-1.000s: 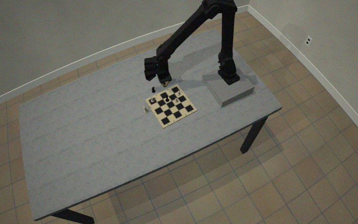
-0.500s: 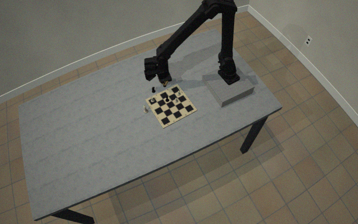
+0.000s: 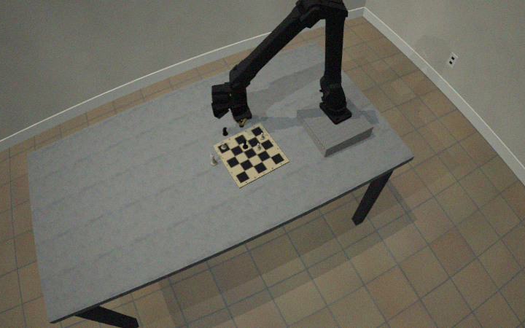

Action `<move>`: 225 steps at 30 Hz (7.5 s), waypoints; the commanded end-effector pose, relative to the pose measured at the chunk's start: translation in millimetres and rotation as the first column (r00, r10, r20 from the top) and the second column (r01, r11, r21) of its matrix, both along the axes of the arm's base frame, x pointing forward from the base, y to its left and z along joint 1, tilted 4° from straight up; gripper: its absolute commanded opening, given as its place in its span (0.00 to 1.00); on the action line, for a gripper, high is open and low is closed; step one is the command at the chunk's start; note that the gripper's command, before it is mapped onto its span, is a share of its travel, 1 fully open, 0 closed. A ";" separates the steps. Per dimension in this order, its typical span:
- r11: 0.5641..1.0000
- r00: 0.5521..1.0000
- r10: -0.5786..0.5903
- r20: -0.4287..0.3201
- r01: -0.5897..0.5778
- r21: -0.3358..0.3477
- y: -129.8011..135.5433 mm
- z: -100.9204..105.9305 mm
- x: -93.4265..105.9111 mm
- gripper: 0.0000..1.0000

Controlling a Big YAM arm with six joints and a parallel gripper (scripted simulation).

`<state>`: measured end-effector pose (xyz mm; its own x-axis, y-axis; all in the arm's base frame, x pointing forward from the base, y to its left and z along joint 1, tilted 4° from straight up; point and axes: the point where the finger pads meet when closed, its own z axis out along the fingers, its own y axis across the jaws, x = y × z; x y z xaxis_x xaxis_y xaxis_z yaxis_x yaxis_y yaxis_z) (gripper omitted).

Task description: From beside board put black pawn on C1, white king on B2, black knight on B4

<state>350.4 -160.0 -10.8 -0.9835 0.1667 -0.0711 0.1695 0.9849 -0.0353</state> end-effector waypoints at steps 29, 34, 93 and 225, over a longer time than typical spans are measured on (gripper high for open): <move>1.000 1.000 0.003 -0.021 -0.003 0.006 6.8 94.8 -7.4 0.00; 1.000 0.999 0.003 0.047 -0.002 -0.024 -3.4 115.5 15.9 0.00; 0.979 0.979 0.205 -0.001 -0.205 -0.016 212.7 36.0 33.3 0.00; 0.975 0.975 0.220 0.015 -0.220 -0.017 216.6 8.9 49.4 0.00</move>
